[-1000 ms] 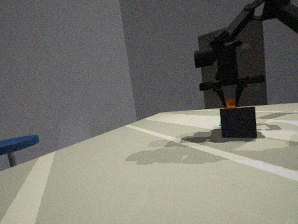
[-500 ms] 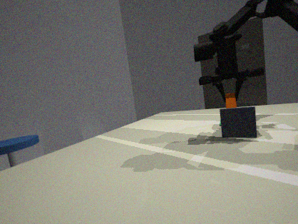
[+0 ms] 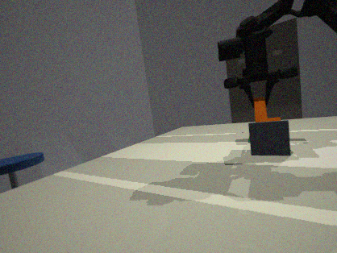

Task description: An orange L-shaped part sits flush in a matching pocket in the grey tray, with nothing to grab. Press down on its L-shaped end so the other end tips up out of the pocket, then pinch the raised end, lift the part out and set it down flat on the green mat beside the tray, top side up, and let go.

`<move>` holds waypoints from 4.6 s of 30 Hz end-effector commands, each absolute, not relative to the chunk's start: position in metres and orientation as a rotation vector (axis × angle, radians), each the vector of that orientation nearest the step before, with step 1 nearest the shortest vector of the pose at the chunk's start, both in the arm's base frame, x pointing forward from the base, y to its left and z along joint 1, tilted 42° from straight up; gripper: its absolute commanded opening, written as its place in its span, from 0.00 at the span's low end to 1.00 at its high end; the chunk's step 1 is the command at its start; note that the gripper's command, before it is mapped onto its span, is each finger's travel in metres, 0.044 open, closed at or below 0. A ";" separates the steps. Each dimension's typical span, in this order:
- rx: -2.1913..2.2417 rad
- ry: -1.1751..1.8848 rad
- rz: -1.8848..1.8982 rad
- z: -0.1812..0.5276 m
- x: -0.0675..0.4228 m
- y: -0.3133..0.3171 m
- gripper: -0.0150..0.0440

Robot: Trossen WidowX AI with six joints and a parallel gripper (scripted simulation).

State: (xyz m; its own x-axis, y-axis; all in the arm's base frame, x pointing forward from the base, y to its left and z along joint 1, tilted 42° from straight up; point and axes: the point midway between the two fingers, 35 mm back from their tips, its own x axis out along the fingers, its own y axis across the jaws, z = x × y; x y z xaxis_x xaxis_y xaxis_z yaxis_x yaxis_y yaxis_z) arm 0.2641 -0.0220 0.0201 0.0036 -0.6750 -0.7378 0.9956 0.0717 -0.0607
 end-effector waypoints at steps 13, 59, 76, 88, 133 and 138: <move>0.586 0.712 -1.427 0.040 0.265 -0.003 0.25; 0.581 0.705 -1.429 0.144 0.265 -0.116 0.25; 0.580 0.703 -1.429 0.144 0.265 -0.136 0.25; 0.579 0.702 -1.430 0.130 0.266 -0.149 0.25; 0.576 0.700 -1.431 0.094 0.265 -0.182 0.25; 0.575 0.695 -1.435 0.095 0.265 -0.183 0.39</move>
